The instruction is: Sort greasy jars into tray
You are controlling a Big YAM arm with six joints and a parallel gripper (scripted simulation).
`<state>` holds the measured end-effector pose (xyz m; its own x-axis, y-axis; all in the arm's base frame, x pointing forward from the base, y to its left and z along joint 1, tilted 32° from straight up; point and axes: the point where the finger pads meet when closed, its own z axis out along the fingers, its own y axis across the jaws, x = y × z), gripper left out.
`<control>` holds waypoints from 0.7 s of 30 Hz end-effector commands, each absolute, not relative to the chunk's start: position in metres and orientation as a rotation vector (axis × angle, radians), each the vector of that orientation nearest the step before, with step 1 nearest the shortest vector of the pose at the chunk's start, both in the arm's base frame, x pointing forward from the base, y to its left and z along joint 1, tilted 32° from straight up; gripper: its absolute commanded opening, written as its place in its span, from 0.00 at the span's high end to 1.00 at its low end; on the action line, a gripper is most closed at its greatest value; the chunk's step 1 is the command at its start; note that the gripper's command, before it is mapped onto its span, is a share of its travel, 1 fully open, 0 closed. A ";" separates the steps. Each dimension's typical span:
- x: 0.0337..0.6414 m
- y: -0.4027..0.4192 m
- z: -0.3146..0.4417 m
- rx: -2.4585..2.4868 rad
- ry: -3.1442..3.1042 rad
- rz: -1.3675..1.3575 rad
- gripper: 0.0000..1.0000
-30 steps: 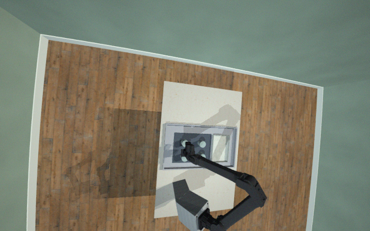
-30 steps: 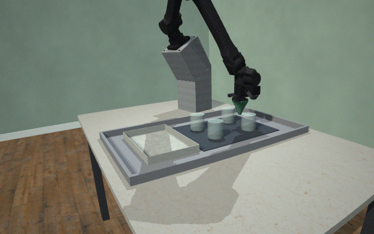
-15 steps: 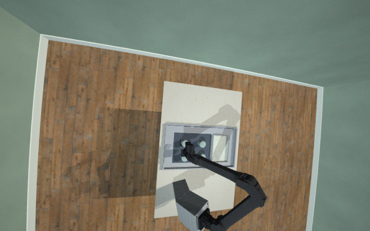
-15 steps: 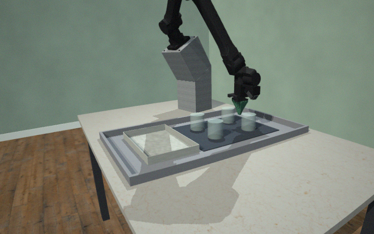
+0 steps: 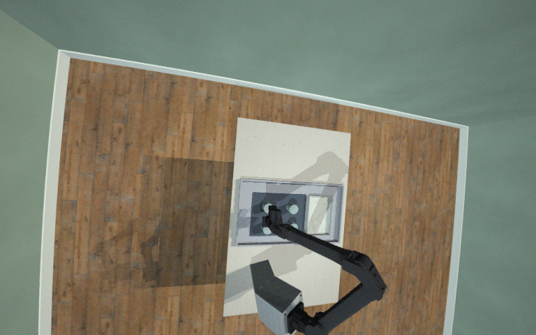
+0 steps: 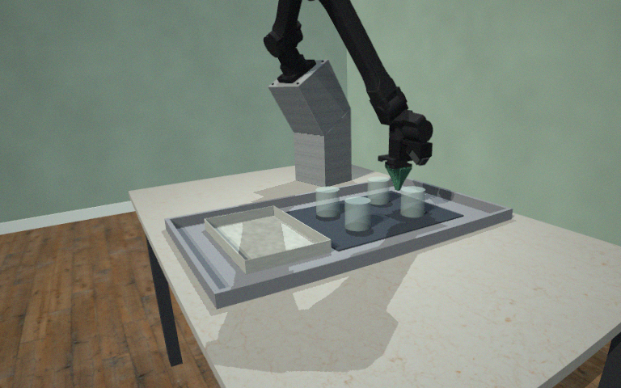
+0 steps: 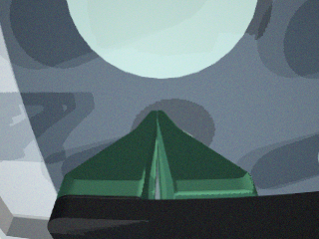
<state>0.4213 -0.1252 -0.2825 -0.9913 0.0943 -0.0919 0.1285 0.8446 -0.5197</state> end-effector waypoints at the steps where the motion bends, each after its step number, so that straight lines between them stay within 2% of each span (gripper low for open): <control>1: 0.434 -0.131 -0.279 0.190 2.933 -0.831 1.00; 21: 0.437 -0.131 -0.279 0.190 2.933 -0.831 1.00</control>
<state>0.4258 -0.1256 -0.2819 -0.9906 0.0942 -0.0993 0.1323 0.8443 -0.5192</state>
